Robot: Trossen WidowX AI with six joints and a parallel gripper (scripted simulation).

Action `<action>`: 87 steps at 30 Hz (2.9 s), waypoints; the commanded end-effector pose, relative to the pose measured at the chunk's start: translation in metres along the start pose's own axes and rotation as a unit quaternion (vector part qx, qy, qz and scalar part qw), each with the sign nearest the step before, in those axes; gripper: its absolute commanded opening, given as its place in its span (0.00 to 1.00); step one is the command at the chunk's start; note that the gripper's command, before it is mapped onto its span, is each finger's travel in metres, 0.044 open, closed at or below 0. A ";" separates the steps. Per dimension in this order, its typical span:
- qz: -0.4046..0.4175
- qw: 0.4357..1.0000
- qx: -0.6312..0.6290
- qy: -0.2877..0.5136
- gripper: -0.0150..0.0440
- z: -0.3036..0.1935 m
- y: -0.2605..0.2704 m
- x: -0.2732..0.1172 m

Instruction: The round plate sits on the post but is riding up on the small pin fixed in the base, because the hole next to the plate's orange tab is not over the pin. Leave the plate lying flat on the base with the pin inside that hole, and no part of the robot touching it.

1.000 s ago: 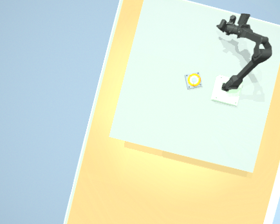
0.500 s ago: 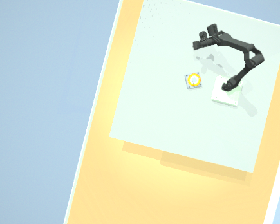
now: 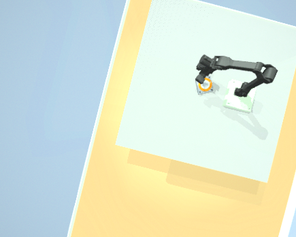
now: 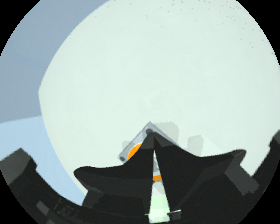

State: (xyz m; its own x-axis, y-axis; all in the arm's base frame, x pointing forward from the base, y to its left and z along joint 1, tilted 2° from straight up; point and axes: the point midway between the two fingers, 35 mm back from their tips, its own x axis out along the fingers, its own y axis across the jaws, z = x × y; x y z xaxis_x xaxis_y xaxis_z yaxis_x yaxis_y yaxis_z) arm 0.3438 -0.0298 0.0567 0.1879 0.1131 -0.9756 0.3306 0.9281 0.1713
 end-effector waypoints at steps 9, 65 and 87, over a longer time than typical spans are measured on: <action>-0.068 0.975 -0.191 0.092 0.25 -0.089 0.066 -0.014; -0.069 0.975 -0.191 0.093 0.25 -0.134 0.032 0.023; -0.070 0.975 -0.191 0.094 0.25 -0.141 0.007 0.015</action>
State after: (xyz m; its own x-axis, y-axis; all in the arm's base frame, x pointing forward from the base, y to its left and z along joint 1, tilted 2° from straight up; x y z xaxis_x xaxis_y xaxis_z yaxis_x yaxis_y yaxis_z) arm 0.2227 0.0328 0.0248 -0.0103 0.0119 -0.9999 -0.0335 0.9994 0.0122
